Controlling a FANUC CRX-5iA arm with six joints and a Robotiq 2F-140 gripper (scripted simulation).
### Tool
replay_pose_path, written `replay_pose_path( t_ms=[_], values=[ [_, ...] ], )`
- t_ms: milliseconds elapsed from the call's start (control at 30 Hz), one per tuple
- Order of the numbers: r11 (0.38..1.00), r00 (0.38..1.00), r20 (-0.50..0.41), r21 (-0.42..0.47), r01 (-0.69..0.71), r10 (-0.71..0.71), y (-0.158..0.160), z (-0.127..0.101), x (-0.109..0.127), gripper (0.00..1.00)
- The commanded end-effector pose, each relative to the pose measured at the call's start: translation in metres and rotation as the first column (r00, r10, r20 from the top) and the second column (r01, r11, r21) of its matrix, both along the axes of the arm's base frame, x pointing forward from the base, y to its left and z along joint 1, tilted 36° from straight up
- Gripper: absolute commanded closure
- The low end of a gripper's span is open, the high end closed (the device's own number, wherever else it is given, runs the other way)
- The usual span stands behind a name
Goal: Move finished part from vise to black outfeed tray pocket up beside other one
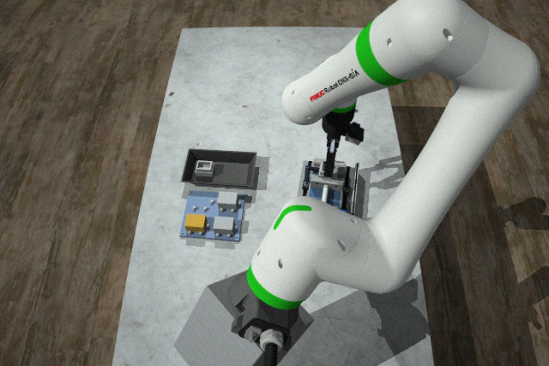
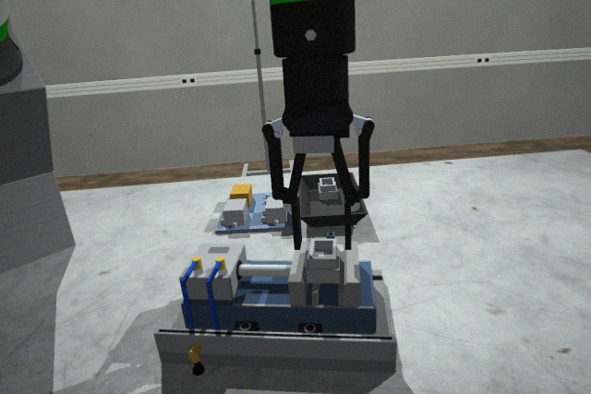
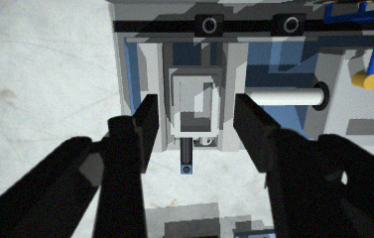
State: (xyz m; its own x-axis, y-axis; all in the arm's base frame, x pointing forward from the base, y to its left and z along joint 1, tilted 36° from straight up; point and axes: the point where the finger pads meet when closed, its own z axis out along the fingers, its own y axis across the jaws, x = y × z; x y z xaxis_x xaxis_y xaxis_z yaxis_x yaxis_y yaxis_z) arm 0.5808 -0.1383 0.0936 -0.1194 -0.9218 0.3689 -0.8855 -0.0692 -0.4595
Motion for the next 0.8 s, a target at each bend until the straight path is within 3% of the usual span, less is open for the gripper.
replay_pose_path(
  t_ms=[0,767],
  values=[
    [1.0,1.0,0.001,0.0,0.0,0.0,0.0001,0.0004,0.0005,0.54],
    [1.0,1.0,0.001,0.0,0.0,0.0,-0.0027,-0.0055,0.0038,0.54]
  ],
)
